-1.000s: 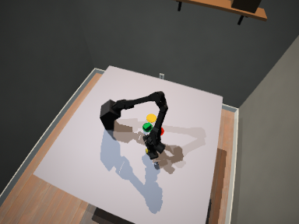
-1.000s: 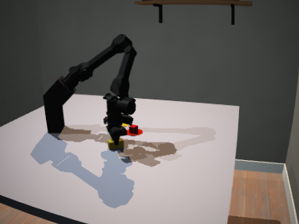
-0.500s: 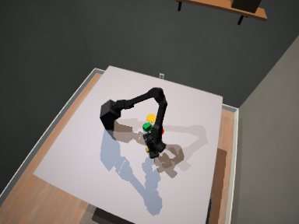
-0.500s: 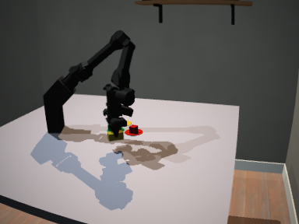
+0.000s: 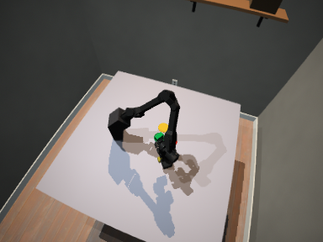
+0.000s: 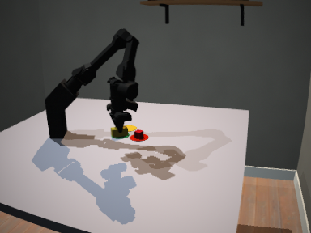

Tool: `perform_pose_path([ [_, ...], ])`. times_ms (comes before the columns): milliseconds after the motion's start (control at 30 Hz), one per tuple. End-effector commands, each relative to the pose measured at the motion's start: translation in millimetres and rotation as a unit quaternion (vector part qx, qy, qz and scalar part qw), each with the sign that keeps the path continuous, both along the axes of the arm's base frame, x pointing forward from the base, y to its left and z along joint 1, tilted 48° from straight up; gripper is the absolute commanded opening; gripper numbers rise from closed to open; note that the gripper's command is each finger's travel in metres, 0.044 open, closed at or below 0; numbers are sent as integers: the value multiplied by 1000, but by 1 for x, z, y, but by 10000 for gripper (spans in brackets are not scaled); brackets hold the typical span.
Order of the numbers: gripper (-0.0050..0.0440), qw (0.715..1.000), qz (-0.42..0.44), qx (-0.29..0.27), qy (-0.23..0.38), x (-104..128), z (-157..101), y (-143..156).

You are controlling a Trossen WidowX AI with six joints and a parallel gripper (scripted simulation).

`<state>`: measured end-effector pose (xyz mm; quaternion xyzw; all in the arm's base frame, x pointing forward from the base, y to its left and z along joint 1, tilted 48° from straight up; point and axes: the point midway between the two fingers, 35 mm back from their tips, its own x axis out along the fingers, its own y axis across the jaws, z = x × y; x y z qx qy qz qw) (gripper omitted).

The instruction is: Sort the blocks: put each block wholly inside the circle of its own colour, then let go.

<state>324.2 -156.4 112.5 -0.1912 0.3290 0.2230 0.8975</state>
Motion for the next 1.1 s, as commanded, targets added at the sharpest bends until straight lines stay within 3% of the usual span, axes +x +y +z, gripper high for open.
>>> perform_pose_path([
  [0, 105, 1000, -1, -11, -16, -9, 22, -5],
  [700, 105, 1000, 0, -12, 2, -13, 22, 12],
  [1067, 105, 999, 2, -27, 21, -4, 23, 47],
])
